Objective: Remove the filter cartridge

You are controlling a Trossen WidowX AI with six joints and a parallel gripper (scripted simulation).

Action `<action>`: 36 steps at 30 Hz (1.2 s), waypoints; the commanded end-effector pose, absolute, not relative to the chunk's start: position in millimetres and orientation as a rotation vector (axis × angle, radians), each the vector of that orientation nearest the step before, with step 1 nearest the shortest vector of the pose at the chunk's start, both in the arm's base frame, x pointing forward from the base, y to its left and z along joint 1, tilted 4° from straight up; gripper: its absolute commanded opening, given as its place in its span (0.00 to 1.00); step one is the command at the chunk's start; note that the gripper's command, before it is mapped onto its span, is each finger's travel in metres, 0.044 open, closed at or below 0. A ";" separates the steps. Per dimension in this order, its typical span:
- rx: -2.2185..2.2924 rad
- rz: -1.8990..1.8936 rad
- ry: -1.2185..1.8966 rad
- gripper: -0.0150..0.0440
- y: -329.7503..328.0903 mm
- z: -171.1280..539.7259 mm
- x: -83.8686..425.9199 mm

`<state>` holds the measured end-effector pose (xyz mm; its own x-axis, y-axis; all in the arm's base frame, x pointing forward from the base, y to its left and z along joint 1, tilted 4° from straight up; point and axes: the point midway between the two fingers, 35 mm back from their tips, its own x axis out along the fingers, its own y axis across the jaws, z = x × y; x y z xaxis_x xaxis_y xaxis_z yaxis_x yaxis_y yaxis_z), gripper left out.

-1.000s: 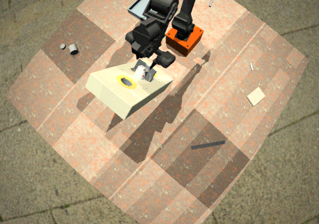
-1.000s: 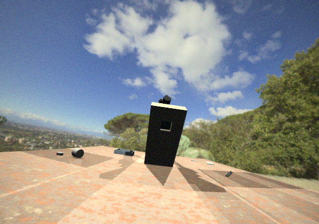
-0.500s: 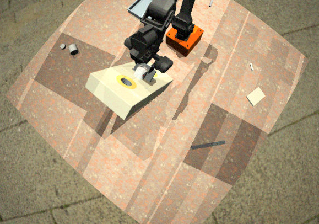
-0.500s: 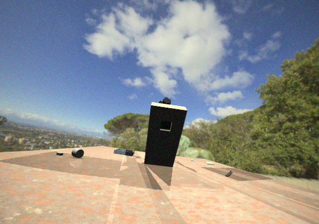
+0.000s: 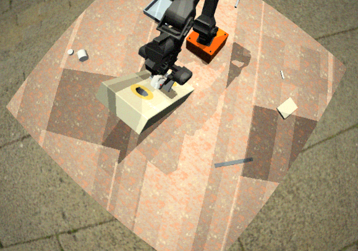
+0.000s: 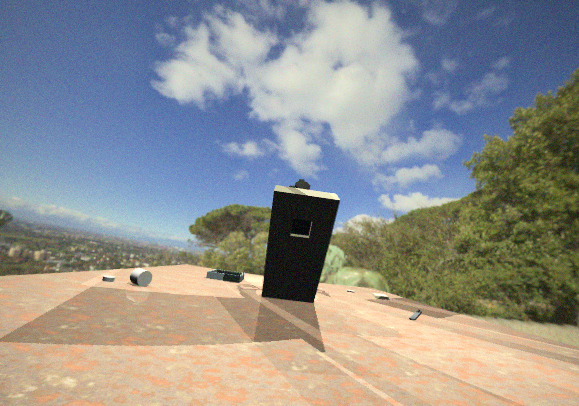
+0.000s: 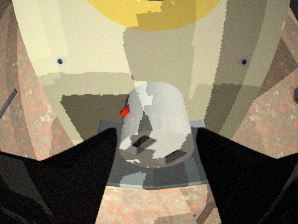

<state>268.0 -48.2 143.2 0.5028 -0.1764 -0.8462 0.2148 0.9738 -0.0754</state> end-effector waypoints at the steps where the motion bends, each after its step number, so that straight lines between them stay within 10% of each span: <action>1: 0.041 -0.236 1.016 0.65 -48.1 143.8 268.0; 8: 0.041 -0.236 1.016 0.57 -48.1 143.8 268.0; 15: 0.042 -0.235 1.016 0.26 -48.5 151.2 273.0; 36: 0.043 -0.233 1.019 0.25 -36.0 231.5 247.6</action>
<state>256.8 -38.5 213.2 0.4913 -0.1687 -0.8545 0.2068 0.9756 -0.0737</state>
